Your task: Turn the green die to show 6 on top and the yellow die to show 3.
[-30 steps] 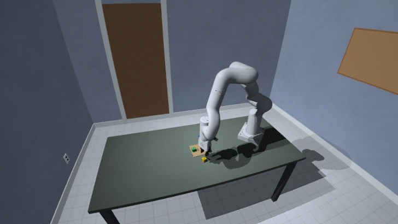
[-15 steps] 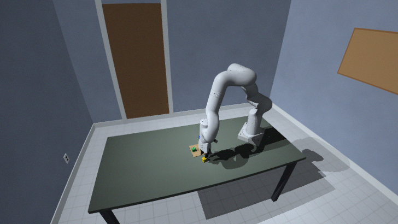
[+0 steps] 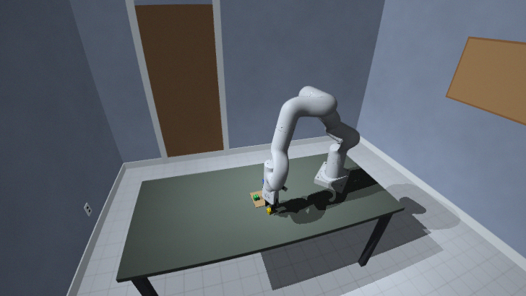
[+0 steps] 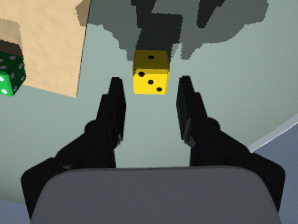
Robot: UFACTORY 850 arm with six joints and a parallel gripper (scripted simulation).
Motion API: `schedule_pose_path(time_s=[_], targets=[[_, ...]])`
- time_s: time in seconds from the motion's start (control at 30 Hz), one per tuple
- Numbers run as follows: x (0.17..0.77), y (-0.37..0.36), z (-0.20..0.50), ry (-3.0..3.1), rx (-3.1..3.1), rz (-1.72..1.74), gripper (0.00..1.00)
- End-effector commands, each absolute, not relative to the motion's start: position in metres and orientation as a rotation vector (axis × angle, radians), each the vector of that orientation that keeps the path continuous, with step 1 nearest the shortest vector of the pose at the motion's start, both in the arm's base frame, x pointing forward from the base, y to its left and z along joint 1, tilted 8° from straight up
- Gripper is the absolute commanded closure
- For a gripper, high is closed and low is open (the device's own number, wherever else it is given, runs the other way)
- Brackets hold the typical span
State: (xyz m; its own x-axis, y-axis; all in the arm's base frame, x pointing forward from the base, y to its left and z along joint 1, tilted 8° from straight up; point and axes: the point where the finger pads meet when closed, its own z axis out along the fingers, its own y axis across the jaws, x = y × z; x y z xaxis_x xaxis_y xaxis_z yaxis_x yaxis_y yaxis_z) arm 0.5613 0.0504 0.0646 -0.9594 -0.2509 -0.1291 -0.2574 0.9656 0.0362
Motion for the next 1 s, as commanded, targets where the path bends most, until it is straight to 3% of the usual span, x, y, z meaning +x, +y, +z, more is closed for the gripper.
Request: schedule_pose_path(time_s=[0.0,0.97], targets=[[0.5625,0.0506,0.0619,2.99,-0.388,0.08,0.53],[0.5628,0.0507,0.0595,2.99,-0.388,0.08,0.53]])
